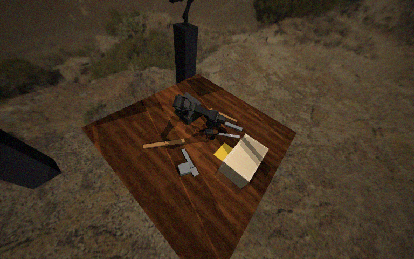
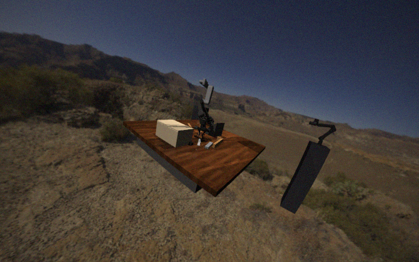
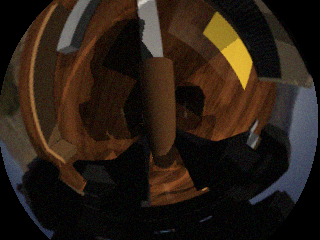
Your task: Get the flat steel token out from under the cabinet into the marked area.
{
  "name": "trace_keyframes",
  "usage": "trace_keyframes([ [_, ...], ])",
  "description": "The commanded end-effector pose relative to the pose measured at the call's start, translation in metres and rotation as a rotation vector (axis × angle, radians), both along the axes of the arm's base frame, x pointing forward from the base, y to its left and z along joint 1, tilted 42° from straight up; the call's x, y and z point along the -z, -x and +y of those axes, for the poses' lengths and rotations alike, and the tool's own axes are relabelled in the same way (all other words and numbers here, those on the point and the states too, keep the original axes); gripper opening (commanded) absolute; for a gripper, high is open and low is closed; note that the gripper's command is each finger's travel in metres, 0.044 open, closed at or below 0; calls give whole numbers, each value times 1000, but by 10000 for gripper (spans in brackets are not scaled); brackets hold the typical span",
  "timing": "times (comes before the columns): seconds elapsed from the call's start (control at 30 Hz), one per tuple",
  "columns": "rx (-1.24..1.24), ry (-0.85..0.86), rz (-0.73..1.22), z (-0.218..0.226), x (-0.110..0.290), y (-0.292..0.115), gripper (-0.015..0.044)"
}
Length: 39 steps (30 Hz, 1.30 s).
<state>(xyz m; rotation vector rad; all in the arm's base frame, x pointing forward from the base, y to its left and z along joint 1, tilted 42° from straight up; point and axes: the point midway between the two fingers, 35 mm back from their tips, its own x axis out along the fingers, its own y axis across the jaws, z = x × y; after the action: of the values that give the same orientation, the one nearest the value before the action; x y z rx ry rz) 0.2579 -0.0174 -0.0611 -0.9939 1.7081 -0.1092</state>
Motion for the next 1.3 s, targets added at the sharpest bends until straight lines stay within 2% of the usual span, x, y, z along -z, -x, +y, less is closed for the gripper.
trace_keyframes([
  [0.0, 0, 3, -5, -5, -5, 0, 0],
  [1.27, 0, 5, -4, -39, -35, 1, 0],
])
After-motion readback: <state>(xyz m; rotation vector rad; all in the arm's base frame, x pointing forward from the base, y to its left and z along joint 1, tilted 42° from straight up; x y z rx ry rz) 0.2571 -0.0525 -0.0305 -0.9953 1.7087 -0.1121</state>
